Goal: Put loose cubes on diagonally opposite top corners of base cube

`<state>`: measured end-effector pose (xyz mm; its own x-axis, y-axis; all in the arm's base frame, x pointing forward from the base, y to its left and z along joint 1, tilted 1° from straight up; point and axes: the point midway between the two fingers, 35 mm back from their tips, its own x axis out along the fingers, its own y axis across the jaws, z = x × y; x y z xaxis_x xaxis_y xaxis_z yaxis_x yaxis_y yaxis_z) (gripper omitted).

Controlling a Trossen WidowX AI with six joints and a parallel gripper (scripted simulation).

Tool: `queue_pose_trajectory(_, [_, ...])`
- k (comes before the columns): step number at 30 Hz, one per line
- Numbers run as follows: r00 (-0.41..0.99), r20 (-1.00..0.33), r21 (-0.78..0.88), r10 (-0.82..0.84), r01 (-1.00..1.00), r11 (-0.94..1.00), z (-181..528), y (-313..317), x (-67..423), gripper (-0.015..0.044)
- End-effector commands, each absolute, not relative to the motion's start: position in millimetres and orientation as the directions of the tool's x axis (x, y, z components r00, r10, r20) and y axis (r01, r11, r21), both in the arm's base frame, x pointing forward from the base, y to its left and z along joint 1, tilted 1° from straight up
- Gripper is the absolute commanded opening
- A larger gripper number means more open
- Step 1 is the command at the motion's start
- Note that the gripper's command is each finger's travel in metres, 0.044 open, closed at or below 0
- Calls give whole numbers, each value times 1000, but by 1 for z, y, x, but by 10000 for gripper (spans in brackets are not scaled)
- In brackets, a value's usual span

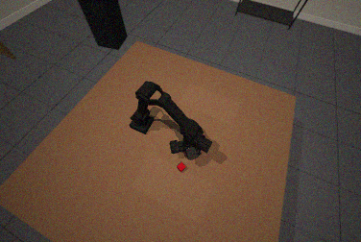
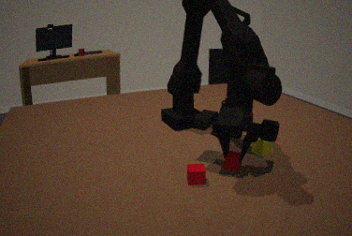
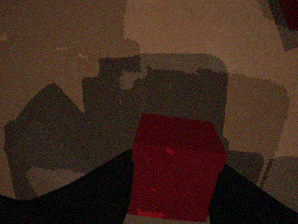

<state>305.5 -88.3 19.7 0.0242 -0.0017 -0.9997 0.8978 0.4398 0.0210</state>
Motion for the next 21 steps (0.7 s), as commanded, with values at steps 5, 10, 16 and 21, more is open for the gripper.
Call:
queue_pose_trajectory(5, [22, -1000, 22, 5, 900, 436, 25, -88, 306, 105])
queue_pose_trajectory(10, [22, -1000, 22, 5, 900, 436, 41, -88, 308, 105])
queue_pose_trajectory(16, [23, -1000, 22, 5, 900, 436, 59, -89, 309, 105])
queue_pose_trajectory(21, [23, -1000, 22, 5, 900, 436, 75, -89, 309, 105])
